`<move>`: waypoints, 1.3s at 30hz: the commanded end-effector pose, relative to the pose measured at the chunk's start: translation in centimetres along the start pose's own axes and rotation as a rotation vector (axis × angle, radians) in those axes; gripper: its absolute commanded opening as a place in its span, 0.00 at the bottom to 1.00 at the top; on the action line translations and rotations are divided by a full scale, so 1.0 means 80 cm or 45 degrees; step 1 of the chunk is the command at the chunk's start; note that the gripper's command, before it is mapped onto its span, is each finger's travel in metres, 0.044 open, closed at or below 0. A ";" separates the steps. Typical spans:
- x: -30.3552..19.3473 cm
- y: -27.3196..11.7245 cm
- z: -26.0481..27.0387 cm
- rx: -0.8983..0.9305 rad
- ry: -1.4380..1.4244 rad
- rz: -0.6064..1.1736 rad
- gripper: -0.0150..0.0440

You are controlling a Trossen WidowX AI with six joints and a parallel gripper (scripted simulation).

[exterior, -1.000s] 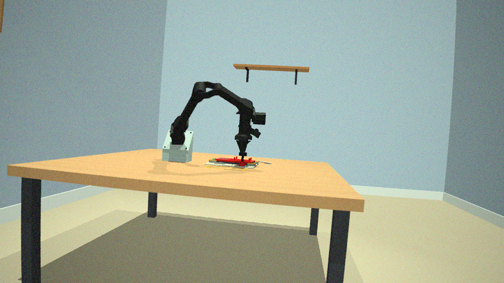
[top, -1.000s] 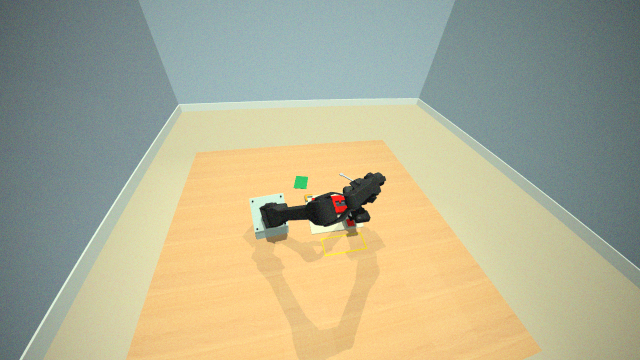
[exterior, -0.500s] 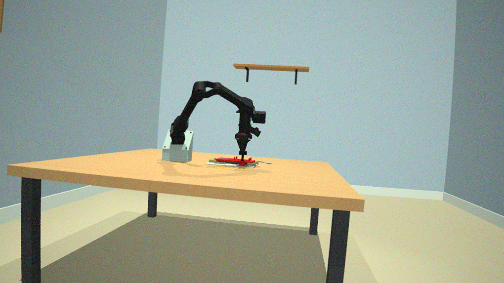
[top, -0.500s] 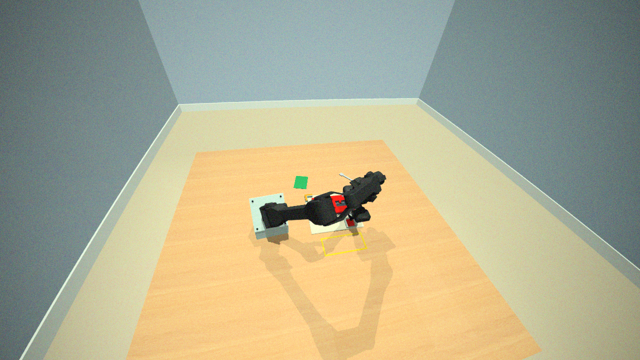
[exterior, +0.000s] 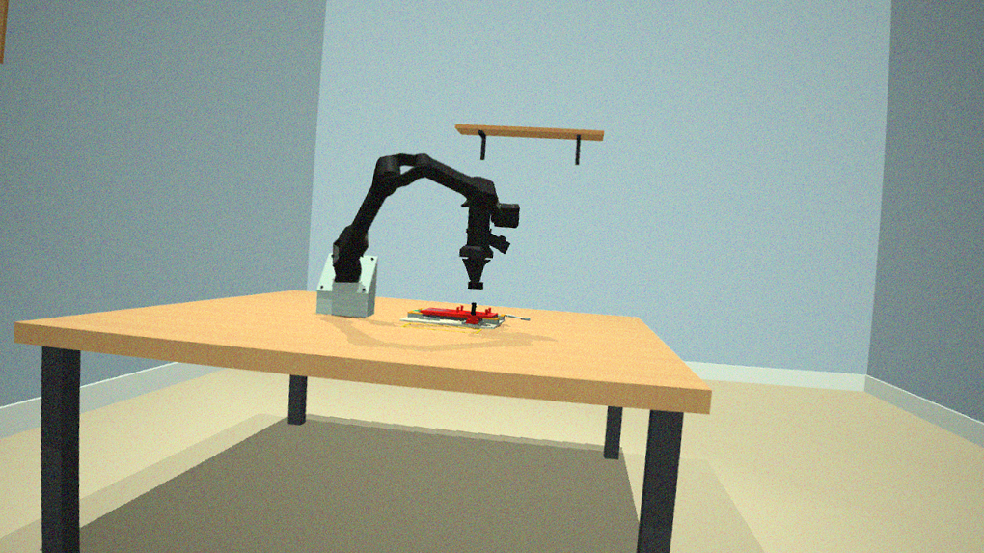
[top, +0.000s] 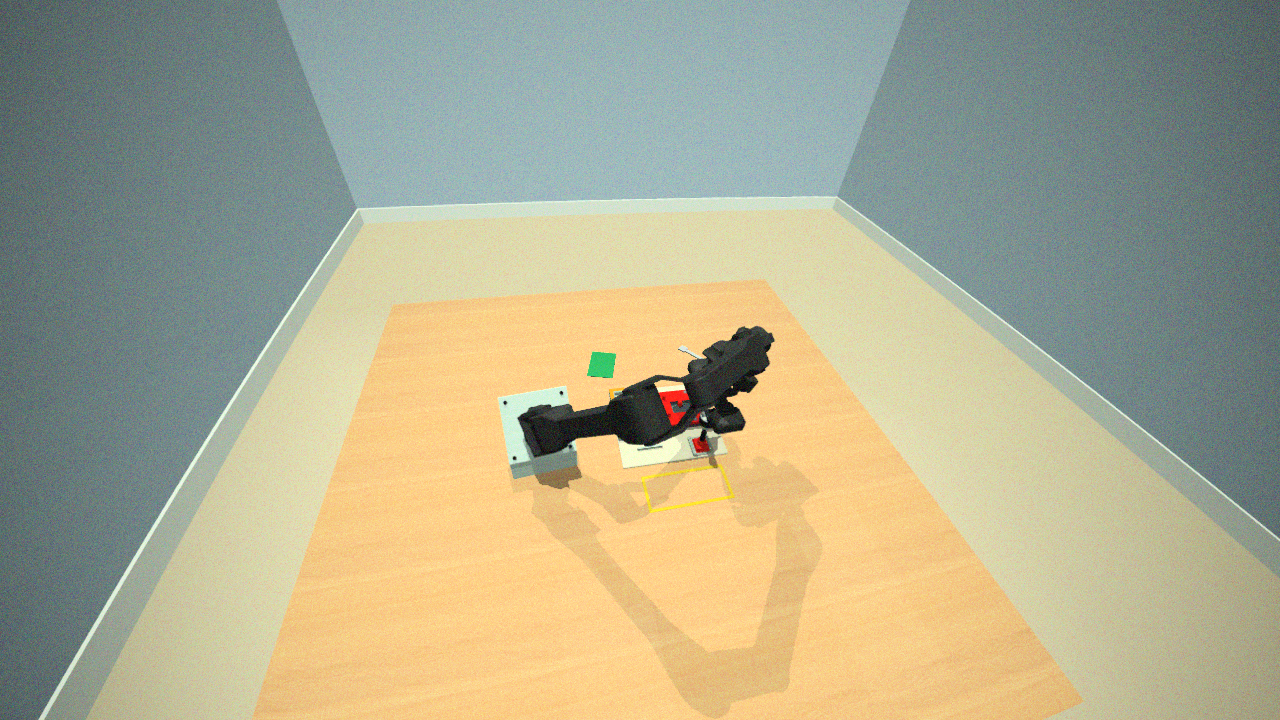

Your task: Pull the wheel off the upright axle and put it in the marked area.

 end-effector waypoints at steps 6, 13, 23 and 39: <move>-0.016 0.000 -0.030 0.001 -0.007 0.009 0.25; -0.037 -0.003 -0.061 0.001 -0.005 0.010 0.25; -0.072 -0.006 -0.102 -0.001 0.002 0.012 0.25; -0.083 0.026 -0.114 -0.001 0.006 0.013 0.25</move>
Point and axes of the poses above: the point midway between the two fingers, 35 mm back from their tips, its own y axis out along the fingers, its own z axis across the jaws, x = y × z, the point moved 9 cm from there along -y, back along the fingers, and after that the axes turned 5 degrees about -y, right-handed, at the moved point
